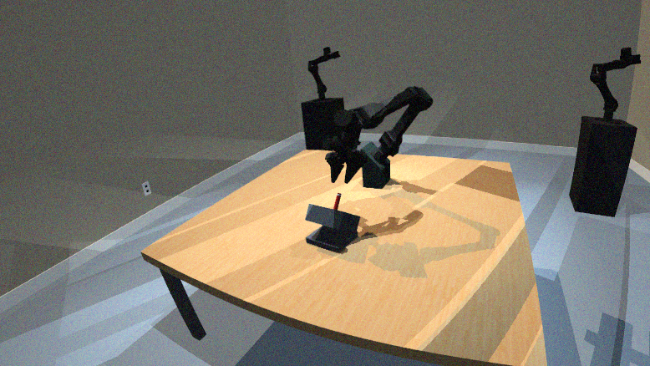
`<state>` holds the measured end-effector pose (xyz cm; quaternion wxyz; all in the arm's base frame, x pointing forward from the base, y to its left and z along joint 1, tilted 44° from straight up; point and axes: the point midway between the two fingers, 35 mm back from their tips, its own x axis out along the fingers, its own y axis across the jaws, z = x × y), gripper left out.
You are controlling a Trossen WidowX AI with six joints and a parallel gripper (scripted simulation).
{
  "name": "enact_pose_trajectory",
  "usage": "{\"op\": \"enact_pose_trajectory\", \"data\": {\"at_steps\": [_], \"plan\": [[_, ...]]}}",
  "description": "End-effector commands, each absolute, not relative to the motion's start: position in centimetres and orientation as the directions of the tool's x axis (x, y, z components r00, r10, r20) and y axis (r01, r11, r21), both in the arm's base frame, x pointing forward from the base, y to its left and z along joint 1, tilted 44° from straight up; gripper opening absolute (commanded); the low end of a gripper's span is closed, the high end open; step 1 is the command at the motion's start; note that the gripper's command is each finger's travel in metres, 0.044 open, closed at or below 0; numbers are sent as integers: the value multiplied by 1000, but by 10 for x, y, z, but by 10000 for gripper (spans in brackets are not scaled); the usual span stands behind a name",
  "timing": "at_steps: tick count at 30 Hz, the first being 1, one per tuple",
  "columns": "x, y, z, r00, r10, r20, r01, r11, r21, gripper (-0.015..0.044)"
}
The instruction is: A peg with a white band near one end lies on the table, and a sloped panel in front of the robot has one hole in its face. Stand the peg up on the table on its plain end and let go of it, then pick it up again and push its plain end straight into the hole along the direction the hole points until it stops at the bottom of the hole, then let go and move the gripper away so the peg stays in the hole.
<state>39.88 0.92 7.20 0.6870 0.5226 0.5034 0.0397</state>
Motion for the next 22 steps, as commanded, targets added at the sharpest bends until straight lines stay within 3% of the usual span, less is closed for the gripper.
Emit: {"op": "enact_pose_trajectory", "data": {"at_steps": [1,22], "plan": [[394,4,79,490,583,-648,468,451,760,440],[382,-12,93,490,583,-648,469,450,760,440]]}}
